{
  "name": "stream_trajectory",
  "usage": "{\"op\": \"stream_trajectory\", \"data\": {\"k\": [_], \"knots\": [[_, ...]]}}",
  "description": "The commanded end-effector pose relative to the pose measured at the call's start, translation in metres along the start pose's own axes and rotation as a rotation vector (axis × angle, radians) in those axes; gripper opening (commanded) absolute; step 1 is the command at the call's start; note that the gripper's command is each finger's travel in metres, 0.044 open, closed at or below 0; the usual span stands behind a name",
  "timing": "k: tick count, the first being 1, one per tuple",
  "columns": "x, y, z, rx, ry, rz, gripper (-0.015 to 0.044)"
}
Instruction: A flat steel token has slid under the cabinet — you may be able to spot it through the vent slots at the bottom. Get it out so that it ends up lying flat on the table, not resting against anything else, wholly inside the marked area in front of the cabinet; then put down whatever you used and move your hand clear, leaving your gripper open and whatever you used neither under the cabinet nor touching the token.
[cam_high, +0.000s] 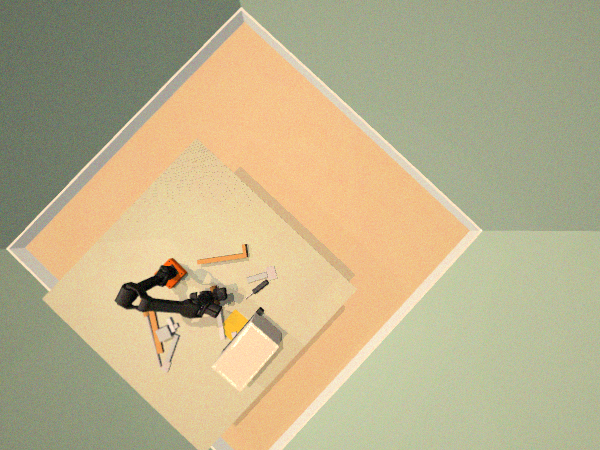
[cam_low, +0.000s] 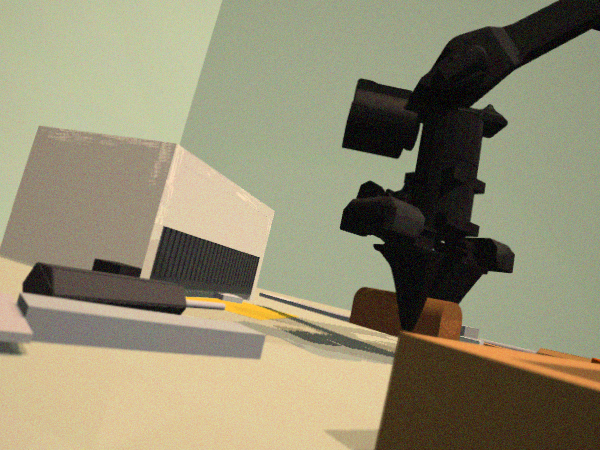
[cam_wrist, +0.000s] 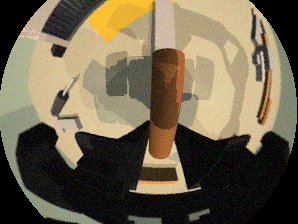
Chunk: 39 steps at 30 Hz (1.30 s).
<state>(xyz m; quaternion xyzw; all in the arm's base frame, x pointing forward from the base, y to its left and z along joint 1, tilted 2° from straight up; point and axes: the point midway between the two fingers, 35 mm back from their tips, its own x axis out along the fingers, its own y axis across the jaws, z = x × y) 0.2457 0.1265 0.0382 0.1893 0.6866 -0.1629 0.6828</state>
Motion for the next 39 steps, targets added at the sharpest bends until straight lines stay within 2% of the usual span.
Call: {"op": "stream_trajectory", "data": {"k": [1, 39], "knots": [[-0.002, -0.003, 0.004, -0.006, -0.012, 0.009, 0.0], [-0.002, -0.037, 0.028, -0.006, -0.015, 0.006, 0.0]]}}
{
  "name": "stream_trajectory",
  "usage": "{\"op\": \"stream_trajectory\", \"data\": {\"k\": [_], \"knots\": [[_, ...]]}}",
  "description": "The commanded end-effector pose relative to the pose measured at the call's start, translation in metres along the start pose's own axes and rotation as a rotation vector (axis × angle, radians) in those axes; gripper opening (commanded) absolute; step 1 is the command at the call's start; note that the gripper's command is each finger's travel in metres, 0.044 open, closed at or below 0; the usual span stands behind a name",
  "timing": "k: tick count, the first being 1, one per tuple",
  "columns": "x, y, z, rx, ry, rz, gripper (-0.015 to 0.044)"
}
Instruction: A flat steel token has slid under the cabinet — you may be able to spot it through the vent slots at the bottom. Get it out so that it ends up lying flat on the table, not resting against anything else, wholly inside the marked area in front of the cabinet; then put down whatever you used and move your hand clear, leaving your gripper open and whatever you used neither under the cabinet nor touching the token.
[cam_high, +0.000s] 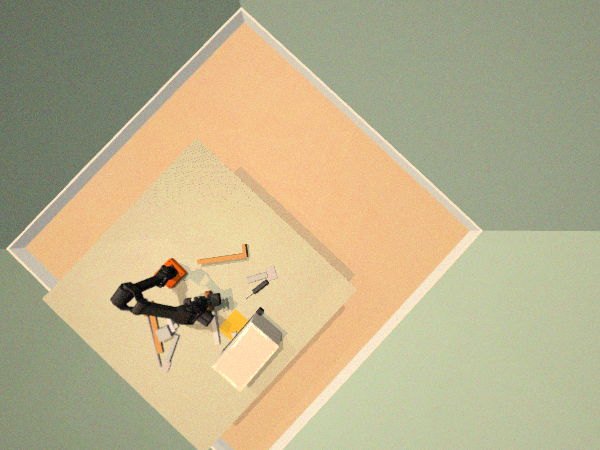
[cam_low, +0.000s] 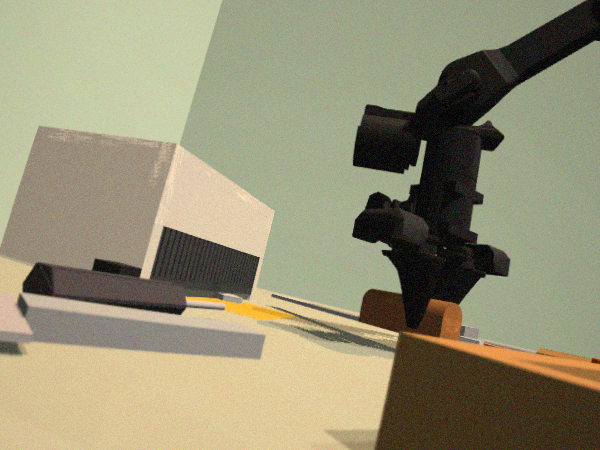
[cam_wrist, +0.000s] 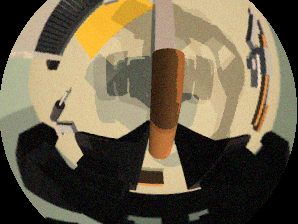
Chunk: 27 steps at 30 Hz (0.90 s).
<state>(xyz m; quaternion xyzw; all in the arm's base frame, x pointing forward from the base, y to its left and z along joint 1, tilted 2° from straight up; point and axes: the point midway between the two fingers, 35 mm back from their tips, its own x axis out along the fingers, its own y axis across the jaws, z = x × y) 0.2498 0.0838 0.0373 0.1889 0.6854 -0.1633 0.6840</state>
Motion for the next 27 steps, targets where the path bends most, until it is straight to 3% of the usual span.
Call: {"op": "stream_trajectory", "data": {"k": [1, 27], "knots": [[-0.002, -0.003, 0.004, -0.006, -0.011, 0.006, 0.0], [-0.002, -0.024, 0.019, -0.006, -0.013, 0.003, 0.0]]}}
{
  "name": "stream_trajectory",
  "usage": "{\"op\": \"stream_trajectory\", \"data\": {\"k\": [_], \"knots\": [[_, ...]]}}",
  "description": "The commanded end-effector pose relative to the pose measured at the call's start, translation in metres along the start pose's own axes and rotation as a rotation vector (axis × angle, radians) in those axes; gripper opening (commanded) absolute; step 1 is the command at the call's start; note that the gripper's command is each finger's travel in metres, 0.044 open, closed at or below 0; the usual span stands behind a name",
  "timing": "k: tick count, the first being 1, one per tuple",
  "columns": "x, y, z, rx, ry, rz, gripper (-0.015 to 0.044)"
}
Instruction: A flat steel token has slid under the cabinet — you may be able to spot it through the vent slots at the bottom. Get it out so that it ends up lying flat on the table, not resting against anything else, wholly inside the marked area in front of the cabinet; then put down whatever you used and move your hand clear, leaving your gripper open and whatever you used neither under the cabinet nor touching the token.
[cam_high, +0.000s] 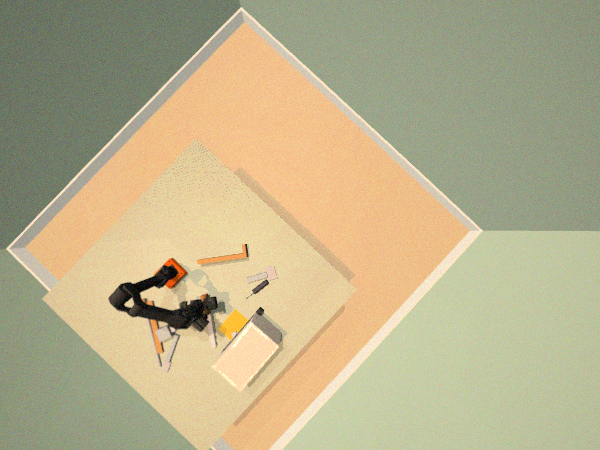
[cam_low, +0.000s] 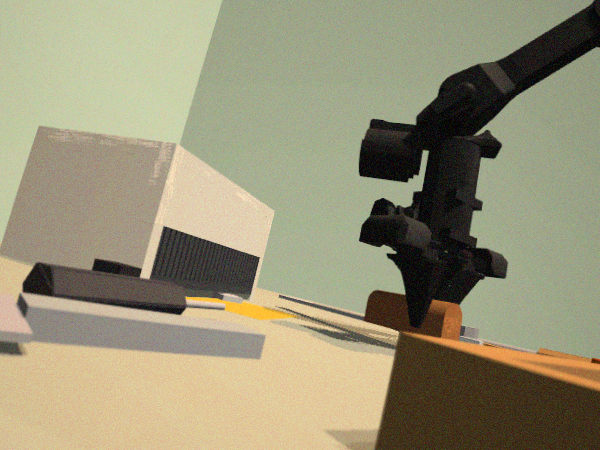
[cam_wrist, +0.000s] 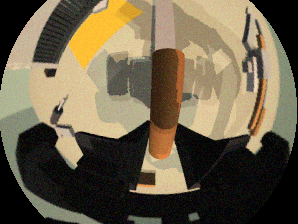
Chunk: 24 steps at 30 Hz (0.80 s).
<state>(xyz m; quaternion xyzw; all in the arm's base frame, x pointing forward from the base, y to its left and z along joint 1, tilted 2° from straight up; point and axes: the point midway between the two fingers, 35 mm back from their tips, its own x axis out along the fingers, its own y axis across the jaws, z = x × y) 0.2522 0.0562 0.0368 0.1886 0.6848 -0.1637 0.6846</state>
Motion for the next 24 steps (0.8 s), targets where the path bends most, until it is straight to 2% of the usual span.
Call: {"op": "stream_trajectory", "data": {"k": [1, 24], "knots": [[-0.001, -0.002, 0.004, -0.006, -0.011, 0.004, 0.0], [-0.001, -0.022, 0.017, -0.006, -0.012, 0.002, 0.0]]}}
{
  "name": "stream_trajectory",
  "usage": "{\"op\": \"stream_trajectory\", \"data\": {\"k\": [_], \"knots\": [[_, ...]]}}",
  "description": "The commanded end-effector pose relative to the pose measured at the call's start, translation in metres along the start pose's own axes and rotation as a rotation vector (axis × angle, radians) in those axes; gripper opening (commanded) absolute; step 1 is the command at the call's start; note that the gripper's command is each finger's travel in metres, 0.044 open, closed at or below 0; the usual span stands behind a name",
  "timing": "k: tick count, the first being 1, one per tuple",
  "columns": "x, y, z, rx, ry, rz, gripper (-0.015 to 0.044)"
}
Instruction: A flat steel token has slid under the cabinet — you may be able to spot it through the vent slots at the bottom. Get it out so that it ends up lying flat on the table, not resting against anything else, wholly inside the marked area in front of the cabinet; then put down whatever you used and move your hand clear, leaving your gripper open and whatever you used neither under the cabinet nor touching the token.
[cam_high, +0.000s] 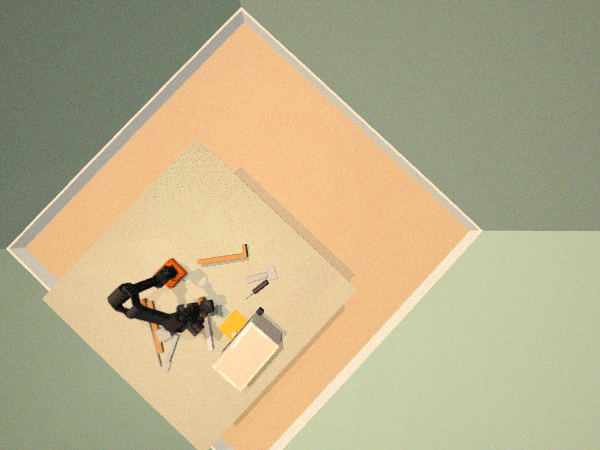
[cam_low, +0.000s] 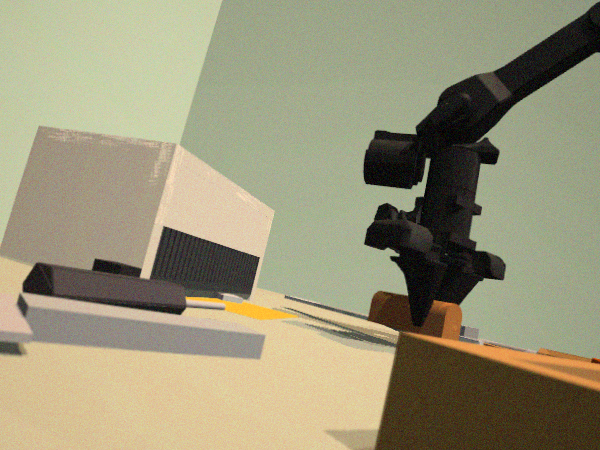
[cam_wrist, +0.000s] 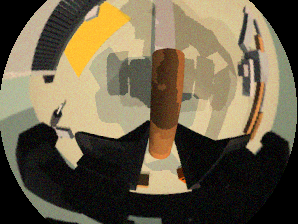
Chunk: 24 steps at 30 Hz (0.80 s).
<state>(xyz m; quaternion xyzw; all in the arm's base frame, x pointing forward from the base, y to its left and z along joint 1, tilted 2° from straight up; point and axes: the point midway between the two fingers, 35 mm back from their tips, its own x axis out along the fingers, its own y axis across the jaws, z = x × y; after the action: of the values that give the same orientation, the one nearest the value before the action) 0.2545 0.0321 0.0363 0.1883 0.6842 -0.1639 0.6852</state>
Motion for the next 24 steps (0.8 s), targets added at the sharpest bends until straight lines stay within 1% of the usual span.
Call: {"op": "stream_trajectory", "data": {"k": [1, 24], "knots": [[-0.001, -0.003, 0.004, -0.006, -0.011, 0.002, 0.0], [-0.001, -0.006, 0.015, -0.006, -0.012, 0.001, 0.0]]}}
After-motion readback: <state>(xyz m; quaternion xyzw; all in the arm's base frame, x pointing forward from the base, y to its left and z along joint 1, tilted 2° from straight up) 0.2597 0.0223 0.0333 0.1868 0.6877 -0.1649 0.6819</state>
